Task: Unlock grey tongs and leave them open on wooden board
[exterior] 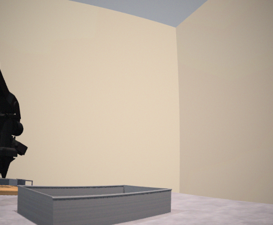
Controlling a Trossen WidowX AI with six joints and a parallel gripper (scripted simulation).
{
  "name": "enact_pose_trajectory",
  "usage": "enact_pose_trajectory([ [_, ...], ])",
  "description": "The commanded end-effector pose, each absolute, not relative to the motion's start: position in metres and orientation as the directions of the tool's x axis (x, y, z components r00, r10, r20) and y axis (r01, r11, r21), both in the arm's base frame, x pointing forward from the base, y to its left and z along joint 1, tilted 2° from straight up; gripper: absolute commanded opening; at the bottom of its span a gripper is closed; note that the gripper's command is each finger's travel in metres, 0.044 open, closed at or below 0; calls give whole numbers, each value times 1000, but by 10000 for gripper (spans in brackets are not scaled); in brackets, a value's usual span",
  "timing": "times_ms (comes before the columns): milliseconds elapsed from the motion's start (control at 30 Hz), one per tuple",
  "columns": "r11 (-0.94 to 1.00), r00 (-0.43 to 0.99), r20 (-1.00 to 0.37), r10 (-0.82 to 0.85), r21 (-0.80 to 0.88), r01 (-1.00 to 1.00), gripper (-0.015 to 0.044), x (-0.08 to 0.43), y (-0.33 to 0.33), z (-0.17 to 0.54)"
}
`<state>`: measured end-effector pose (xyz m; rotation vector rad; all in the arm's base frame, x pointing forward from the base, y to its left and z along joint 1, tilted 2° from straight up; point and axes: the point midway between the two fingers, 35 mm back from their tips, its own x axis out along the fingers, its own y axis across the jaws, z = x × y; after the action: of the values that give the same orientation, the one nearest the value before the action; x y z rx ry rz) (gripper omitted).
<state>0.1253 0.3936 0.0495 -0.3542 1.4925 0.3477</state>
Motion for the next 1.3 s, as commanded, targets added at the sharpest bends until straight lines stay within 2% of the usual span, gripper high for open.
enact_pose_trajectory([
  [0, 900, 49, -999, 6, -16, -435, 440, 127, 392, 52],
  [167, 899, 49, -999, 4, -18, -437, 440, 153, 357, 89],
  [433, 898, 50, -999, -2, -23, -440, 440, 186, 261, 162],
  [733, 898, 50, -999, -1, -23, -440, 440, 186, 259, 166],
  [967, 901, 60, -998, 11, -17, -434, 440, 182, 256, 212],
  [1267, 901, 61, -998, 11, -17, -434, 440, 182, 256, 214],
])
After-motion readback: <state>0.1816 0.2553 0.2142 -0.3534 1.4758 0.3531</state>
